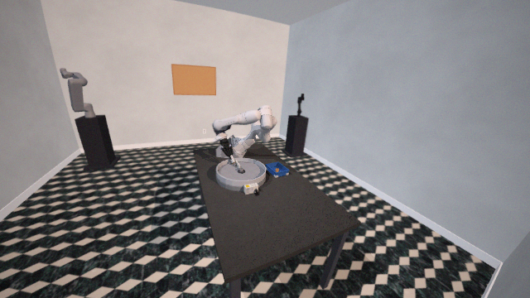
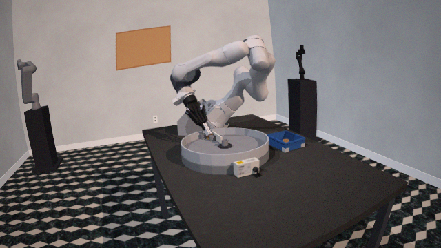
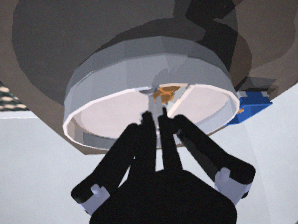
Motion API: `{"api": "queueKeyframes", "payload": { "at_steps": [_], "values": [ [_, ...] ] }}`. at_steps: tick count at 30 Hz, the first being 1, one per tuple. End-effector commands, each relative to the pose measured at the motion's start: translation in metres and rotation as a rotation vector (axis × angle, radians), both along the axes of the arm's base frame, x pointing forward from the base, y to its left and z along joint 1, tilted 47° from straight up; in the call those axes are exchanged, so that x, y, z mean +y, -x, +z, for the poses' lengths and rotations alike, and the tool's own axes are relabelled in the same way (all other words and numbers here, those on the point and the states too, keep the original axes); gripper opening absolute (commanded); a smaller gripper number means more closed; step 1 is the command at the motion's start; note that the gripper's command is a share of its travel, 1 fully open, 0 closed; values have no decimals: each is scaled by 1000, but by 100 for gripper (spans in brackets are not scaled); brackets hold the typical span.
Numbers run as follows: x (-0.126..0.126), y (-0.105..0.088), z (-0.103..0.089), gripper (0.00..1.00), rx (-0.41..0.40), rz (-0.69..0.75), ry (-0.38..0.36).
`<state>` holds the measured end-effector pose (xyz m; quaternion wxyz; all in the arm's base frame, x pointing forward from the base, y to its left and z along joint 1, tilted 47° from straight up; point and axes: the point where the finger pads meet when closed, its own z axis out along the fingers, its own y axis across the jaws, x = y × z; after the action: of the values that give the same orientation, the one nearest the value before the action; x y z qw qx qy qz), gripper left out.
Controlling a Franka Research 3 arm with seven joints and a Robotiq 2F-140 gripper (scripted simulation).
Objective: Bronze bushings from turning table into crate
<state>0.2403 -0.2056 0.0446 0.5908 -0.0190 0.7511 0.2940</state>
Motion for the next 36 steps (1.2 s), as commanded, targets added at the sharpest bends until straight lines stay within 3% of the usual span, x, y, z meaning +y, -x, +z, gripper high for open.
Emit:
{"api": "queueKeyframes", "payload": {
  "at_steps": [1, 16, 27, 36],
  "values": [
    [2, 0, -1, 0, -1, 3, 1],
    [-6, 7, 9, 0, -1, 3, 1],
    [-32, 30, 41, 0, -1, 3, 1],
    [-35, 33, 46, 0, -1, 3, 1]
  ]
}}
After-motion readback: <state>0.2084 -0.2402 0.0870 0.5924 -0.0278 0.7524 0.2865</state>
